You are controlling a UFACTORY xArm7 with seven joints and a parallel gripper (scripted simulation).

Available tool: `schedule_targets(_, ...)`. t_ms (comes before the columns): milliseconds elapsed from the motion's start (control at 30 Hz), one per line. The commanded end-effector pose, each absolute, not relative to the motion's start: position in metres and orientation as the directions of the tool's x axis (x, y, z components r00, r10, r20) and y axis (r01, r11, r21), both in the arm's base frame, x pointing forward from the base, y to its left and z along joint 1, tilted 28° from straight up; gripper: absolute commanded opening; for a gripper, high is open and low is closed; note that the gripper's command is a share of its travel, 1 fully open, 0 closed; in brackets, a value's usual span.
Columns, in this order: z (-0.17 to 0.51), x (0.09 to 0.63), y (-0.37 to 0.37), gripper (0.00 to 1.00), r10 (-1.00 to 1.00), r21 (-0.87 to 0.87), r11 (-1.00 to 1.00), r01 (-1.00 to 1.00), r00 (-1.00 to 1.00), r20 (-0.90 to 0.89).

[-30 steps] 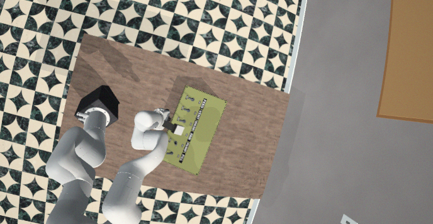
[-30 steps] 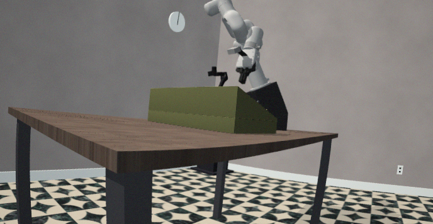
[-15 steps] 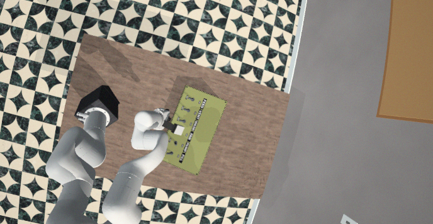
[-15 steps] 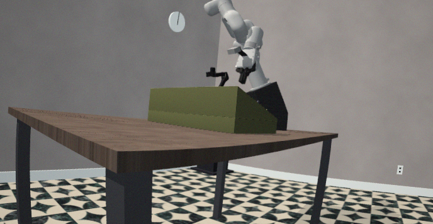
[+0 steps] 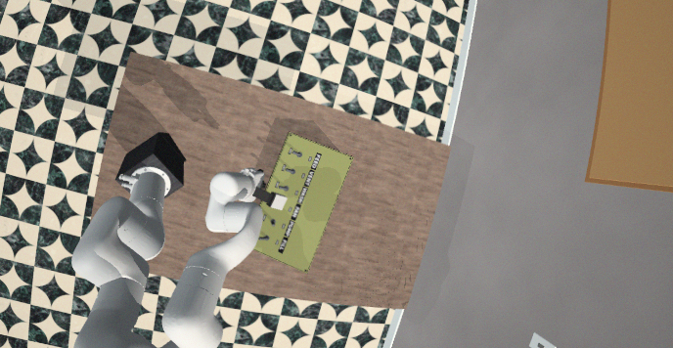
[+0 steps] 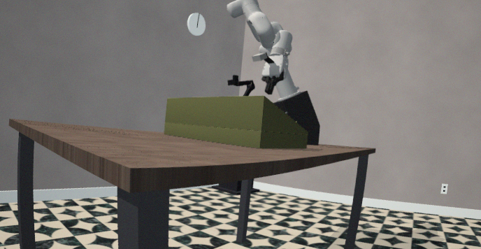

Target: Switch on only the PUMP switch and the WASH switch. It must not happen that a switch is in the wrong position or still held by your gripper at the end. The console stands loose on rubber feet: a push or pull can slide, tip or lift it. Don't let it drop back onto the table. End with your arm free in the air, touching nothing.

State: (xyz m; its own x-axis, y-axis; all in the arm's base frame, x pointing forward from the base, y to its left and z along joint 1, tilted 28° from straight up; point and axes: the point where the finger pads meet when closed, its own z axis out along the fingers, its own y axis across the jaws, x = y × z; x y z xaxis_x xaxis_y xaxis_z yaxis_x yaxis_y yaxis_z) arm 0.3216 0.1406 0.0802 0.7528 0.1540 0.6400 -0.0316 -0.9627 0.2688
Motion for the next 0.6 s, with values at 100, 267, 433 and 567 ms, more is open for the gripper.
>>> schedule_targets(100, 0.071, 0.332, 0.139, 0.00, 0.154, 0.267, -0.963, -0.031, 0.752, 0.641)
schedule_targets(267, 0.060, 0.341, 0.136, 0.00, 0.154, 0.267, -0.963, -0.031, 0.752, 0.641)
schedule_targets(433, 0.053, 0.348, 0.133, 0.00, 0.154, 0.267, -0.963, -0.031, 0.752, 0.641)
schedule_targets(567, 0.042, 0.358, 0.130, 0.00, 0.154, 0.267, -0.963, -0.031, 0.752, 0.641)
